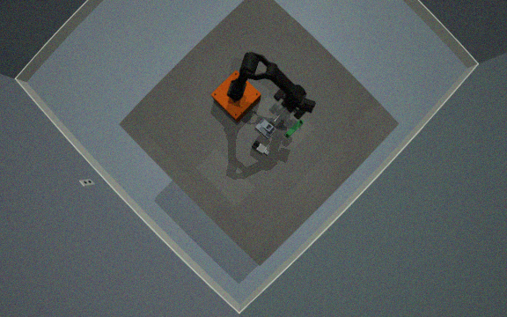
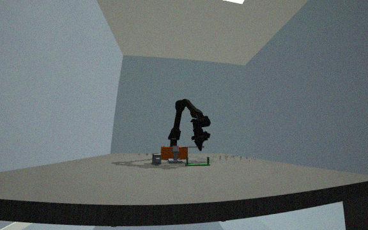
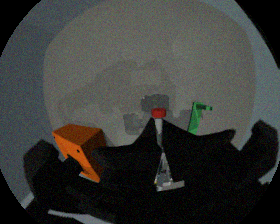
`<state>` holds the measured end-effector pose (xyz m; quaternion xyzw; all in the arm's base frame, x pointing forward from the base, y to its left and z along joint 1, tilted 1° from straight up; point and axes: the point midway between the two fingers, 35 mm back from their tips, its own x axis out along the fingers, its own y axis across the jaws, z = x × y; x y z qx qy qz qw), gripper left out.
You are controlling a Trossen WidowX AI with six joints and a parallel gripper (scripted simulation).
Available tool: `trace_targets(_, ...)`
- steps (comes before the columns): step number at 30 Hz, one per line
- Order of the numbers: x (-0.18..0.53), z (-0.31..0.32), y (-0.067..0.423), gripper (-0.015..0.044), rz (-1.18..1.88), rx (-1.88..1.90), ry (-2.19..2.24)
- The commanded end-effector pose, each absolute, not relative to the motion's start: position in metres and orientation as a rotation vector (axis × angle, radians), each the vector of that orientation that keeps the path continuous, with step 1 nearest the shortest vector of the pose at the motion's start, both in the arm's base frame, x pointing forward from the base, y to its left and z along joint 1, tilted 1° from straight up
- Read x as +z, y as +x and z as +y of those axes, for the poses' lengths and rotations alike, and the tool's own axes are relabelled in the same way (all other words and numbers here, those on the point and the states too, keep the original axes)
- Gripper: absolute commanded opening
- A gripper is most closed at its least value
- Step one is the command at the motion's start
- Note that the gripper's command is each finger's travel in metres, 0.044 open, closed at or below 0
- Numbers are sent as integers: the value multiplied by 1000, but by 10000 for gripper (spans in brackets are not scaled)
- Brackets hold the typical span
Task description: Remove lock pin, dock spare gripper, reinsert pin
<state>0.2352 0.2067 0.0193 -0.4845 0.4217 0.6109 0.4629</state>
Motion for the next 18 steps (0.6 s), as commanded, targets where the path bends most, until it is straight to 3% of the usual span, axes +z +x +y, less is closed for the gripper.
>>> trace_targets(1, 28, 207, 236, 0, 1032, 1500, -1192)
trace_targets(18, 31, 211, 242, 0, 1055, 1502, -1185)
